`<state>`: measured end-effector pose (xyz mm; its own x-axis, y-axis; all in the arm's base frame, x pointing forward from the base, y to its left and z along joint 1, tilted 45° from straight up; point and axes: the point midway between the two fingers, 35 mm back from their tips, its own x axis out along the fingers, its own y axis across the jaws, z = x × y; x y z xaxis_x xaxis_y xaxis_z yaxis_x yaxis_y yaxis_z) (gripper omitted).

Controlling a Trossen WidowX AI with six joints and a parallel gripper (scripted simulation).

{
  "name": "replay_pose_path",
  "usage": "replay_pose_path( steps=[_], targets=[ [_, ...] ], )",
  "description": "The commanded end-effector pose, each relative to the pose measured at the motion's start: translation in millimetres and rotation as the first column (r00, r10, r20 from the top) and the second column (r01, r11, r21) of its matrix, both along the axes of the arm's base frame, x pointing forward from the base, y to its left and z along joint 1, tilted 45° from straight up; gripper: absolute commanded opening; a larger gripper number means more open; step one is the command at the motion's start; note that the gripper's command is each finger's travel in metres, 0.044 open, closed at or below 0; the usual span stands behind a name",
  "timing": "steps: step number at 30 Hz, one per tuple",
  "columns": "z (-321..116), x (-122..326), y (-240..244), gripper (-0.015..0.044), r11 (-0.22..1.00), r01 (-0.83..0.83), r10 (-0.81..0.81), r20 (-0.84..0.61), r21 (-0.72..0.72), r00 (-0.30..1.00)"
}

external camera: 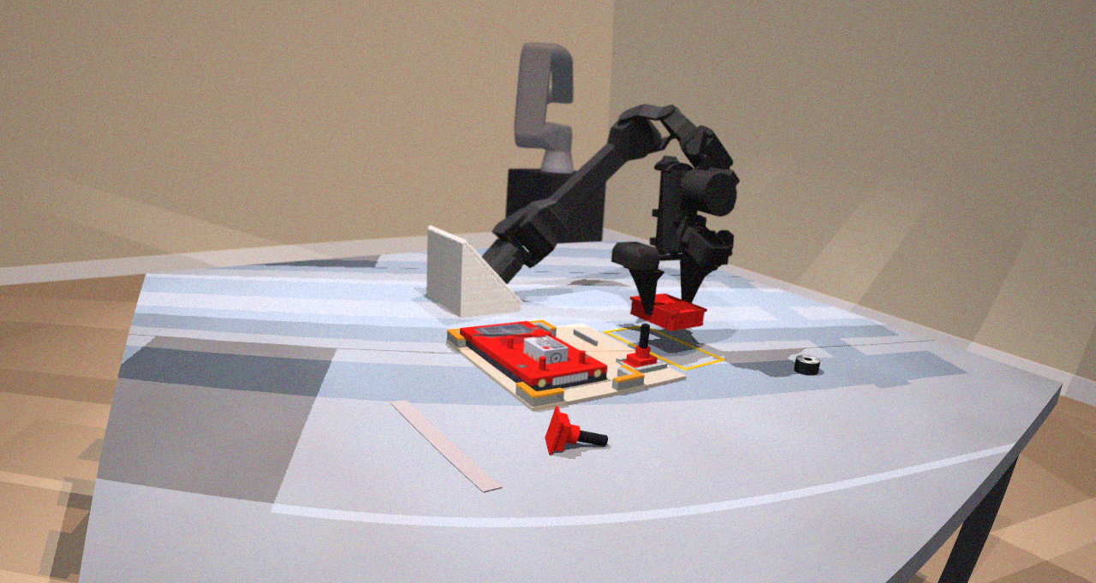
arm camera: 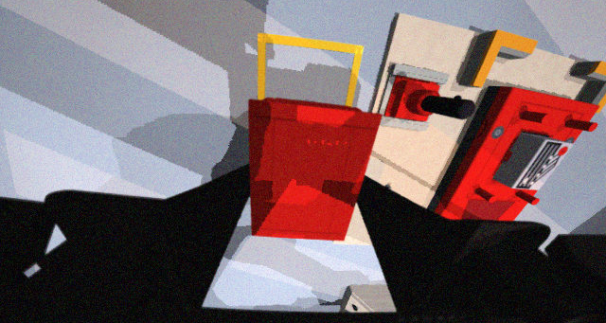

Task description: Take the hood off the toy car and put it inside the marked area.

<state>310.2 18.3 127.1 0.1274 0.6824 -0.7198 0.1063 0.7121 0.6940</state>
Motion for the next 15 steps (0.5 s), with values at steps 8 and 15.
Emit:
replay_pose_path(
  steps=[8, 15],
  targets=[
    [-4.7, -0.1, 5.8, 0.0000, 1.000, 0.002, -0.002, -0.003, 0.007, 1.000],
    [-7.4, 0.0, 8.7, 0.0000, 1.000, 0.002, -0.002, -0.002, 0.008, 1.000]
  ],
)
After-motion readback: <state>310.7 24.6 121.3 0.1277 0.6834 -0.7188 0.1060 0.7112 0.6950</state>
